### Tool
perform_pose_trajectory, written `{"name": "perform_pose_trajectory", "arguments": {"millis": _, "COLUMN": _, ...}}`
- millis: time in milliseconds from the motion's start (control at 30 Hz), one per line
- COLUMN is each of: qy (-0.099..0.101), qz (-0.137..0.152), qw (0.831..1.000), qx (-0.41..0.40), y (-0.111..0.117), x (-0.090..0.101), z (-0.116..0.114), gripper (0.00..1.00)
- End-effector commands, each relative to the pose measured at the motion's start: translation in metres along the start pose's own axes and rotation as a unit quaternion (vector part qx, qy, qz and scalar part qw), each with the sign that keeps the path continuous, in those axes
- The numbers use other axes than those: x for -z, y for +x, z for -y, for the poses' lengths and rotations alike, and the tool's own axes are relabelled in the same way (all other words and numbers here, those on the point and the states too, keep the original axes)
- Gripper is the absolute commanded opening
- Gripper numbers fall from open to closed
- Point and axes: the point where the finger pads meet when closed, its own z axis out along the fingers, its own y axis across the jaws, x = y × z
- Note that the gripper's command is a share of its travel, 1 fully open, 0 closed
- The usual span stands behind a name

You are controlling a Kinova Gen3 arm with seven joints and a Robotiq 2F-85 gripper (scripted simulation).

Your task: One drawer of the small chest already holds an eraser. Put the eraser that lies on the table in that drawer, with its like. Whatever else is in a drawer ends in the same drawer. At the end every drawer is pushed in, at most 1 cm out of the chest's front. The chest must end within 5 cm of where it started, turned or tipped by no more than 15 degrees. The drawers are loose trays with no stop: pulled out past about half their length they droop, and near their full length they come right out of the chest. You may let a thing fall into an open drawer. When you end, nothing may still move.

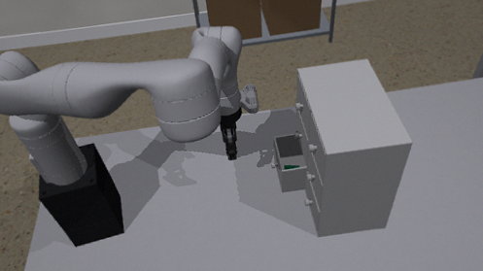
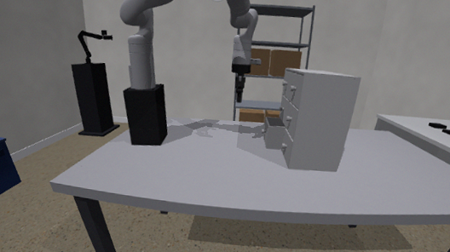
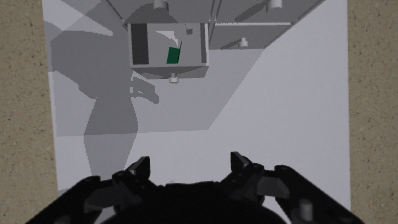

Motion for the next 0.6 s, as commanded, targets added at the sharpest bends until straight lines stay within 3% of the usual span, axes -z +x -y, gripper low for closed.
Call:
{"name": "perform_pose_trajectory", "arguments": {"millis": 0, "qy": 0.0, "qz": -0.001, "qw": 1.0, "qx": 0.0, "y": 0.0, "x": 0.001, "z": 0.0, "gripper": 1.0}}
{"name": "perform_pose_trajectory", "arguments": {"millis": 267, "qy": 0.0, "qz": -0.001, "qw": 1.0, "qx": 0.0, "y": -0.001, "x": 0.001, "z": 0.001, "gripper": 1.0}}
{"name": "perform_pose_trajectory", "arguments": {"millis": 567, "qy": 0.0, "qz": -0.001, "qw": 1.0, "qx": 0.0, "y": -0.026, "x": 0.011, "z": 0.008, "gripper": 1.0}}
